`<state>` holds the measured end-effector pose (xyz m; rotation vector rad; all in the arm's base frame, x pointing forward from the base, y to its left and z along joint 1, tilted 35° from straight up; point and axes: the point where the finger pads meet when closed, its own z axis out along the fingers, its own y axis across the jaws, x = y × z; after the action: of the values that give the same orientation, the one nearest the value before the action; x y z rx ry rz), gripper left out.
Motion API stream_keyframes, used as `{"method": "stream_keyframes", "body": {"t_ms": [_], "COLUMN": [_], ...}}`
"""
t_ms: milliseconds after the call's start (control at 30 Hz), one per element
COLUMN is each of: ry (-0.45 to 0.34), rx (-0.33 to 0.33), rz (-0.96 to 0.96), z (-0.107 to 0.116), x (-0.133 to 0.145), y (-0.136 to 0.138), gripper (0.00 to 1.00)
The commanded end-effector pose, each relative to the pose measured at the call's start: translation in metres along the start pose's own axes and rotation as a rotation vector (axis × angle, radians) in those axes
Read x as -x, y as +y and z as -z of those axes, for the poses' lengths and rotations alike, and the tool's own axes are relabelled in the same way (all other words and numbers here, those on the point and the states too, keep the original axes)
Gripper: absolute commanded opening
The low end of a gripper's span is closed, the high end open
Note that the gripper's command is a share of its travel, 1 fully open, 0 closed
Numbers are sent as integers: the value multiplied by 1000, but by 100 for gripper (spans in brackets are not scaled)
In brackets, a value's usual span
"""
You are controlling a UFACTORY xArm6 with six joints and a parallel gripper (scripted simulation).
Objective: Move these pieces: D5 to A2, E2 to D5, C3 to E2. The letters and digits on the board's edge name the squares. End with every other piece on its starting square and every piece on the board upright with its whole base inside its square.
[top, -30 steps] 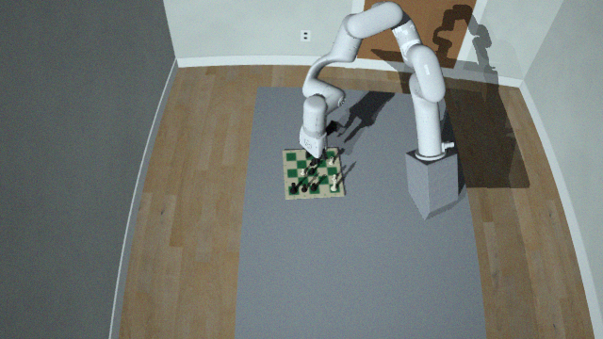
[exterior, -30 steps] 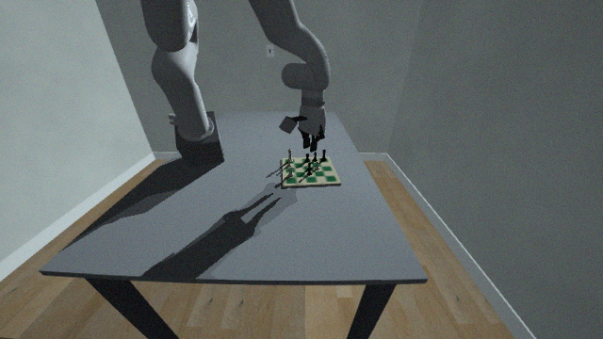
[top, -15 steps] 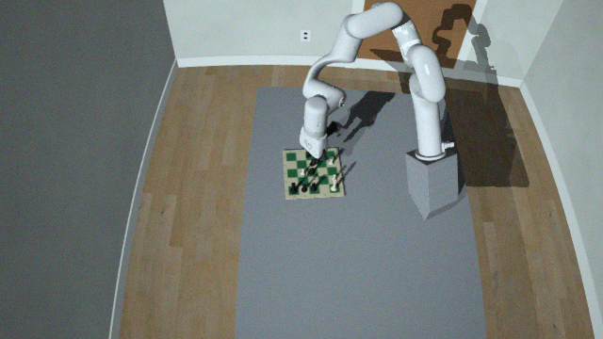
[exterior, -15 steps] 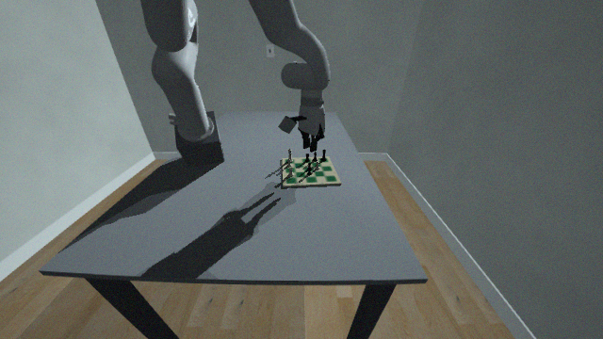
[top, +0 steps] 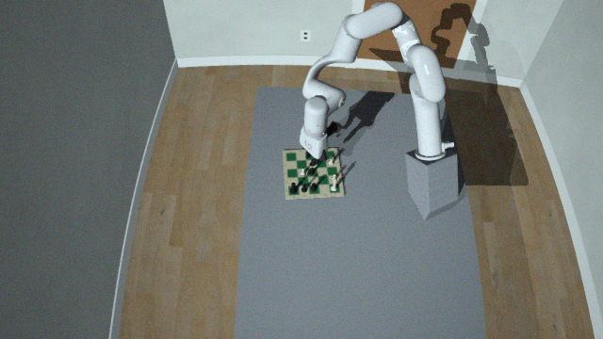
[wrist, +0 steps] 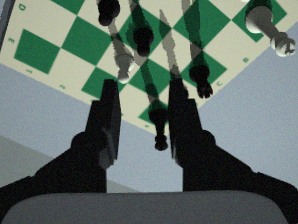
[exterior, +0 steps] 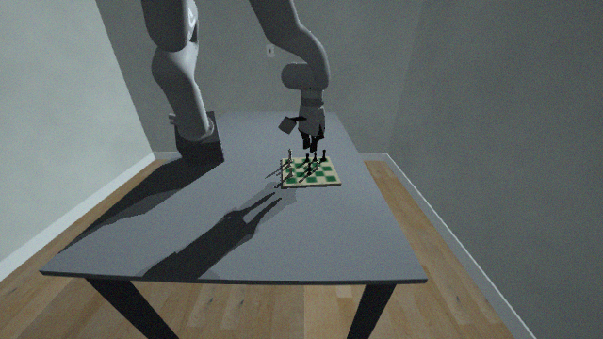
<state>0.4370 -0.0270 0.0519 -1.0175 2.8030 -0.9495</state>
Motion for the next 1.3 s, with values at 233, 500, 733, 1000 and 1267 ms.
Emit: {"method": "stream_keyframes", "body": {"t_ms": [233,500,733,1000,1267], "ry": [-3,-3,-3,-3,-3], "rx": [-2,-2,-2,-1,-2], "rz": [-1,-1,-1,-1,-1], "z": [-8,-17,-29,-40,-46], "x": [1,1,1,1,1], "y": [-1,-1,-1,0,0], "gripper": [34,34,34,34,34]}}
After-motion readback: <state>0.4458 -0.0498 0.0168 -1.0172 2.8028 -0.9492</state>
